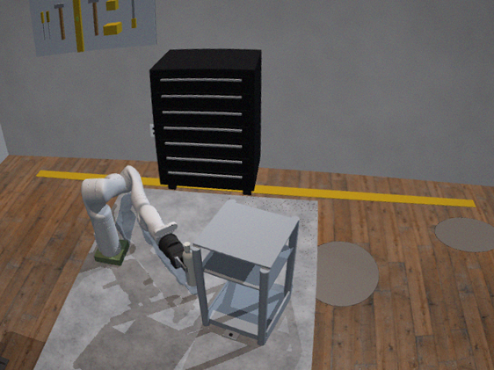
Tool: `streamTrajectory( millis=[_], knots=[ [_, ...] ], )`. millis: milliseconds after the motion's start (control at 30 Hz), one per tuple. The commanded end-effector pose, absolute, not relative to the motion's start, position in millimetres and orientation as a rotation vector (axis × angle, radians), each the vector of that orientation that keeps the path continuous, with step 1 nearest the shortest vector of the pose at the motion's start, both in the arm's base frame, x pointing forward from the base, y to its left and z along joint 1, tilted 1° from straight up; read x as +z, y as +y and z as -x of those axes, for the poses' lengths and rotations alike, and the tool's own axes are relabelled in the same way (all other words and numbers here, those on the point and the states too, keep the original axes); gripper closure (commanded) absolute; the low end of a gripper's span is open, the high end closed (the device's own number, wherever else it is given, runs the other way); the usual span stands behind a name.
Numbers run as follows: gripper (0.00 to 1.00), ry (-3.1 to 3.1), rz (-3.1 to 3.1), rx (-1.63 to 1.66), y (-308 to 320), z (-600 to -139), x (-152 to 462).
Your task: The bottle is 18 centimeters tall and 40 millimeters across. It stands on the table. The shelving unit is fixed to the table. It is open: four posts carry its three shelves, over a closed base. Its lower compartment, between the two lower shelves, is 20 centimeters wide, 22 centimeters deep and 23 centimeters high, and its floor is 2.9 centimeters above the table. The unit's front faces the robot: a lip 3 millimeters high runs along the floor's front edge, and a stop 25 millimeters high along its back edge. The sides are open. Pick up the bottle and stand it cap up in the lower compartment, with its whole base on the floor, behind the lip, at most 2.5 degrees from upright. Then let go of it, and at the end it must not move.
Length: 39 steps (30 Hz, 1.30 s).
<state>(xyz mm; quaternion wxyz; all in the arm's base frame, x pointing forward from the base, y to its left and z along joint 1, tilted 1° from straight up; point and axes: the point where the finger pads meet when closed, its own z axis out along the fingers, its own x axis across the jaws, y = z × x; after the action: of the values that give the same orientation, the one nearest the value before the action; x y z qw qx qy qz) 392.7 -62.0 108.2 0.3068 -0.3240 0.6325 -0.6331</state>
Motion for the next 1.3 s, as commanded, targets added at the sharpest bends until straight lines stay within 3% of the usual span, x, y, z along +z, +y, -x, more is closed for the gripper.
streamTrajectory(
  millis=[0, 733, 1267],
  knots=[
    [1.00, 1.673, 0.856, -1.675, -62, -393, 109],
    [1.00, 1.673, 0.856, -1.675, -64, -405, 109],
    [1.00, 1.673, 0.856, -1.675, -68, -438, 108]
  ],
)
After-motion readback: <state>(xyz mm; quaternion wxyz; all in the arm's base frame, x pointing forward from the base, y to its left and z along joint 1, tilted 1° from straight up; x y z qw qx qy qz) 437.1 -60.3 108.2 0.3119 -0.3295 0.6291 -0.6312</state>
